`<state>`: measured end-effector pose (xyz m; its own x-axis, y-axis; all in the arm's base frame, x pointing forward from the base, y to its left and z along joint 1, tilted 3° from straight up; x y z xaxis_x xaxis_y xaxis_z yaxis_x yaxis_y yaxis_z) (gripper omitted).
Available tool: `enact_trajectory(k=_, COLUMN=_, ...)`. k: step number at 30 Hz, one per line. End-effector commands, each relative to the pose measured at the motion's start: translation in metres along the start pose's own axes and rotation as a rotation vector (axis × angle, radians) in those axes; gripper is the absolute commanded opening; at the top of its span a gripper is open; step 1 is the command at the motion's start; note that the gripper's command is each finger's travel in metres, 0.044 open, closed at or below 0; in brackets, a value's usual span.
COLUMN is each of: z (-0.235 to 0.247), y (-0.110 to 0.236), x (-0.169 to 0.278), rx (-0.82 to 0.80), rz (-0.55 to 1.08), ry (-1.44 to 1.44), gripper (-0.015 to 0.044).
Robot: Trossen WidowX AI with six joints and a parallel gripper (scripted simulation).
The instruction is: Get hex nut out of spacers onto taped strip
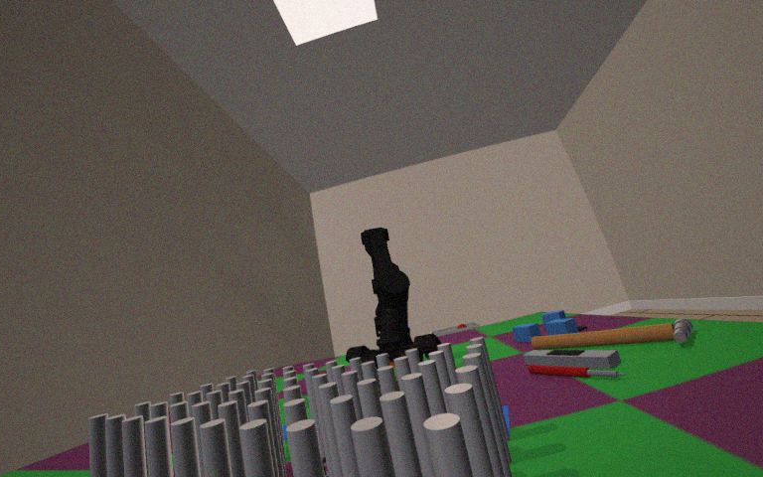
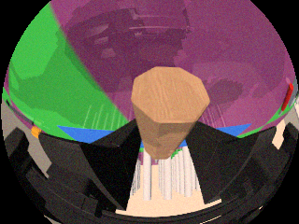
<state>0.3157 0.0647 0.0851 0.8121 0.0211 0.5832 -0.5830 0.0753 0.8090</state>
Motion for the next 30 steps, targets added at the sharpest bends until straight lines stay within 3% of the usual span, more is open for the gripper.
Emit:
enact_trajectory(k=1, z=0.0, y=0.002, x=-0.002, rx=-0.003, rz=0.003, ry=-0.006, gripper=0.0)
enact_trajectory(k=30, z=-0.004, y=0.013, x=-0.019, rx=-0.003, rz=0.001, ry=-0.006, gripper=0.0)
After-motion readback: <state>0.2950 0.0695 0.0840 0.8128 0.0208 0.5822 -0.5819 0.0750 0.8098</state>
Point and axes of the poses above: the point midway between the two fingers, 35 mm back from their tips, its own y axis back along the fingers, its own z axis across the jaws, x = y × z, the point moved 7 cm from there along y, back along the fingers, and after that the axes turned 13 degrees about y, right-handed, at the moved point
